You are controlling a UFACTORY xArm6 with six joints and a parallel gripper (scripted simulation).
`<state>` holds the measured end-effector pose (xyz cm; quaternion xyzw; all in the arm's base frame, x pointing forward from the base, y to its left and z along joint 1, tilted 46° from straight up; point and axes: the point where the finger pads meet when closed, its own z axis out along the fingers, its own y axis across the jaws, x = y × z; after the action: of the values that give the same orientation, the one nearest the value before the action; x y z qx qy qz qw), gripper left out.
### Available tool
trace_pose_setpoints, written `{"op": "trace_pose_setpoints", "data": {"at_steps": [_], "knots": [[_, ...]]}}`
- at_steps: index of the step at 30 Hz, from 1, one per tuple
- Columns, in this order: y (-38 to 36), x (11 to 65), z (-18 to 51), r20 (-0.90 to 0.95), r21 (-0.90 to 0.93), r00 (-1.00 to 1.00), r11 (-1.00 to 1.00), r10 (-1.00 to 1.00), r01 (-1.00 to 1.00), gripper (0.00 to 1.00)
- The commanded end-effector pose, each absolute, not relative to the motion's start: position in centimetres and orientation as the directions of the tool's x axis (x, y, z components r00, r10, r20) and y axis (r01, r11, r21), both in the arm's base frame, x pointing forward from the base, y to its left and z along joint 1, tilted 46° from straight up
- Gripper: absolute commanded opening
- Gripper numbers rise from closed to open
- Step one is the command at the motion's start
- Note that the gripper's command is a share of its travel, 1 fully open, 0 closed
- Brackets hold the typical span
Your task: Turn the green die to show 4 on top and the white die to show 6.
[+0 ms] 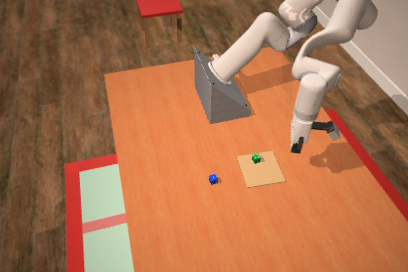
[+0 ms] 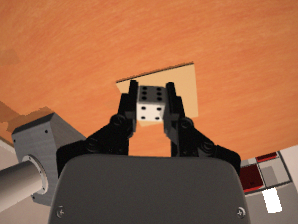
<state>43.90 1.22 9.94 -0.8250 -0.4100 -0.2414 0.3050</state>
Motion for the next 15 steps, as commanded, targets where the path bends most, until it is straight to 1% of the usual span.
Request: {"op": "trace_pose_setpoints", "data": {"at_steps": [1, 8, 13, 15], "knots": [[1.9, 43.7, 10.4, 0.587, -0.41, 0.681, -0.564, 0.439, 0.717, 0.21], [2.7, 43.5, 10.7, 0.513, -0.499, 0.787, -0.627, 0.342, 0.598, 0.21], [3.3, 43.2, 10.9, 0.431, -0.571, 0.869, -0.672, 0.242, 0.471, 0.21], [3.3, 43.2, 10.9, 0.431, -0.571, 0.869, -0.672, 0.242, 0.471, 0.21]]}}
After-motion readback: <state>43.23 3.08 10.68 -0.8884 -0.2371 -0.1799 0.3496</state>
